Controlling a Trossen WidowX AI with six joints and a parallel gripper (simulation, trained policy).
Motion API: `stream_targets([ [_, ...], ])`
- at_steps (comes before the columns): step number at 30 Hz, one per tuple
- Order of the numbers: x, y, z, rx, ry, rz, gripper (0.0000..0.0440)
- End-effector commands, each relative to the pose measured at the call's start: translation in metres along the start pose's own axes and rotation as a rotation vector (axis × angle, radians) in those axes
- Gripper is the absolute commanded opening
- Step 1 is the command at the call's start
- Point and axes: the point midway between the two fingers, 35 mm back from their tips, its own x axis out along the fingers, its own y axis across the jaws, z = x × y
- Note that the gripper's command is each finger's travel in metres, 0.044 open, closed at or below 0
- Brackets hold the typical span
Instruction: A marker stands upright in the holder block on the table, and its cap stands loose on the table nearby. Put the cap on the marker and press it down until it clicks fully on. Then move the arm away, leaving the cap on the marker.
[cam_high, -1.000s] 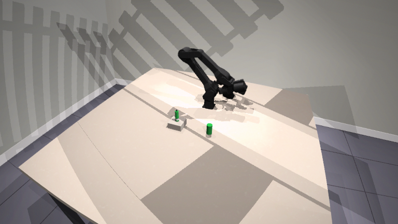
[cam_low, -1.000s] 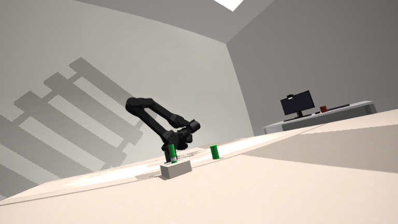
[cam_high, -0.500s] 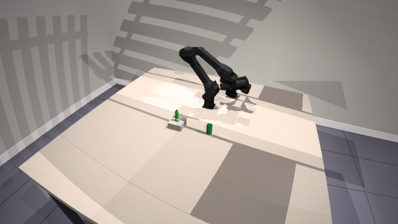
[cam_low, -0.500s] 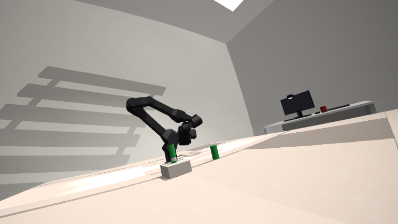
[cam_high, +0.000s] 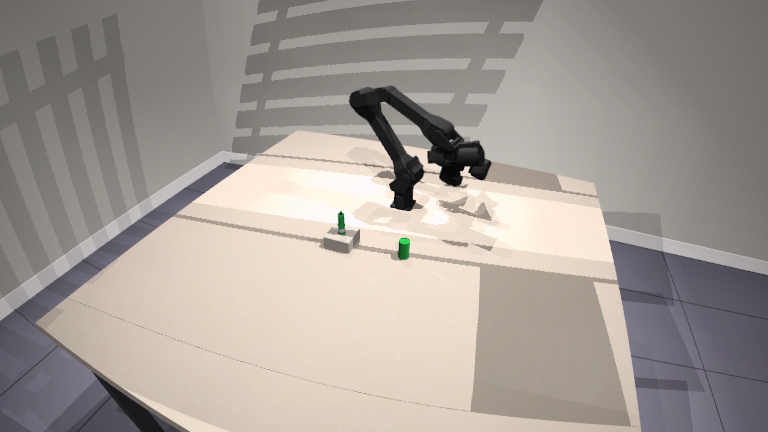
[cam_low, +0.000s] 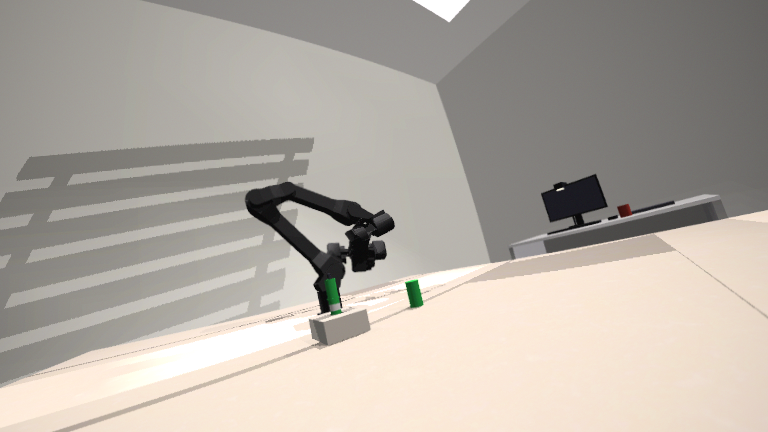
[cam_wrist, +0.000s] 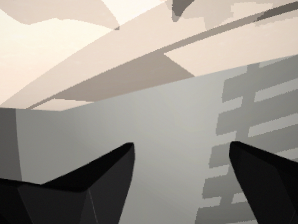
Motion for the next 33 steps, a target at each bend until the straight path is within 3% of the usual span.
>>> stream_targets([
  [1, -0.005, 0.008, -0.001, 0.002, -0.028, 0.032, 0.0284],
  [33, -0.063, 0.062, -0.007, 0.024, -0.249, 0.266, 0.0320],
])
